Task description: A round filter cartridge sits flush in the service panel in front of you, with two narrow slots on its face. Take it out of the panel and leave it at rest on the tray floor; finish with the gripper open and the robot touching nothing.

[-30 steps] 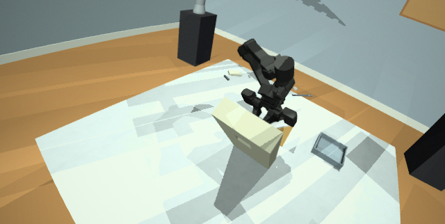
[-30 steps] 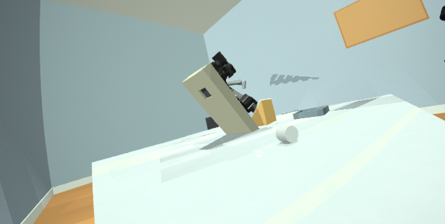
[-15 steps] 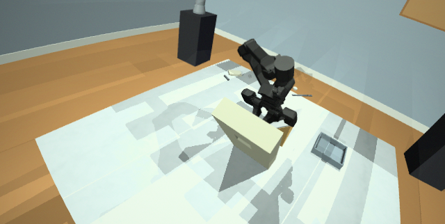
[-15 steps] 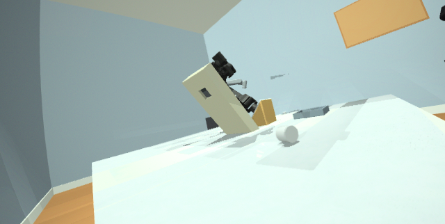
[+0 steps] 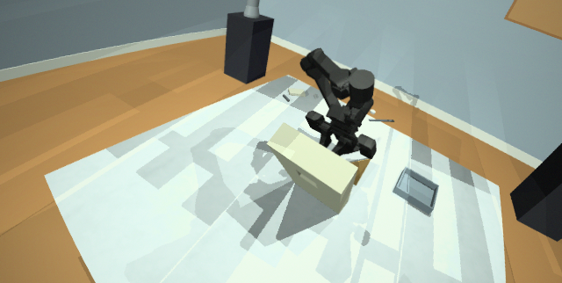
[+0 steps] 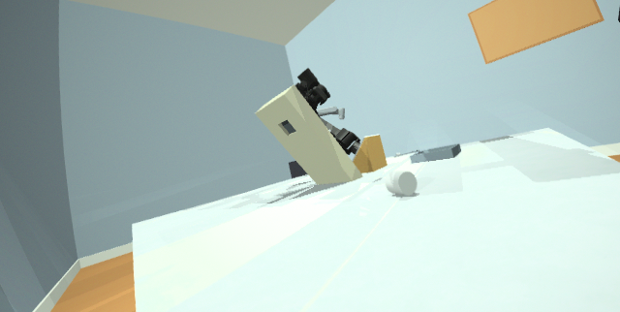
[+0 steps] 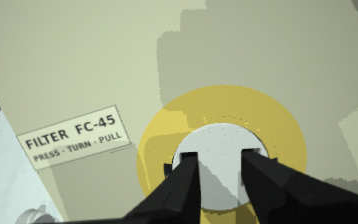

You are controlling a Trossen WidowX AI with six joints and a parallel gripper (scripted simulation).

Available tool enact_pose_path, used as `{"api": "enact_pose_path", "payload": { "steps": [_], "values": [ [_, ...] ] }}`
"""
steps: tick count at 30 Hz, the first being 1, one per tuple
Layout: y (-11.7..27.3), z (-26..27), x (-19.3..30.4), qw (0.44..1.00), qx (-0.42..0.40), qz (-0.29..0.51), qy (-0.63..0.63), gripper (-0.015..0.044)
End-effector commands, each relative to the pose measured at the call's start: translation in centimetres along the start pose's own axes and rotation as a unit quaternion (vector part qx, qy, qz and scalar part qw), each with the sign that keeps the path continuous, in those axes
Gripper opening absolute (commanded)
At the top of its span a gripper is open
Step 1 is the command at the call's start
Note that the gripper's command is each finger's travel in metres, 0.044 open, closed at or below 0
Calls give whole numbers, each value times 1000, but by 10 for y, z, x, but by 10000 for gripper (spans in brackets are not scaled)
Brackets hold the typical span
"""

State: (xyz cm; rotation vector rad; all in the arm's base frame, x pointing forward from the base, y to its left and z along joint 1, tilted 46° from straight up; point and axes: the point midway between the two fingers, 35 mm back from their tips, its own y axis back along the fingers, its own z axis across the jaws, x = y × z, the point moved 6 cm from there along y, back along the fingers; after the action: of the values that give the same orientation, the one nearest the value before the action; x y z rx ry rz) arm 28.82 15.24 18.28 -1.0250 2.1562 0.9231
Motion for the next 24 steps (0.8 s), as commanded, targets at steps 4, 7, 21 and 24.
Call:
{"api": "enact_pose_path", "payload": {
  "steps": [4,7,21,24],
  "values": [
    [26,5,2,1000,-8,7,3,0],
    [37,5,2,1000,-8,8,2,0],
    [68,-1,6,1000,-4,4,0,0],
    [67,-2,15,1000,-4,4,0,0]
  ]
}}
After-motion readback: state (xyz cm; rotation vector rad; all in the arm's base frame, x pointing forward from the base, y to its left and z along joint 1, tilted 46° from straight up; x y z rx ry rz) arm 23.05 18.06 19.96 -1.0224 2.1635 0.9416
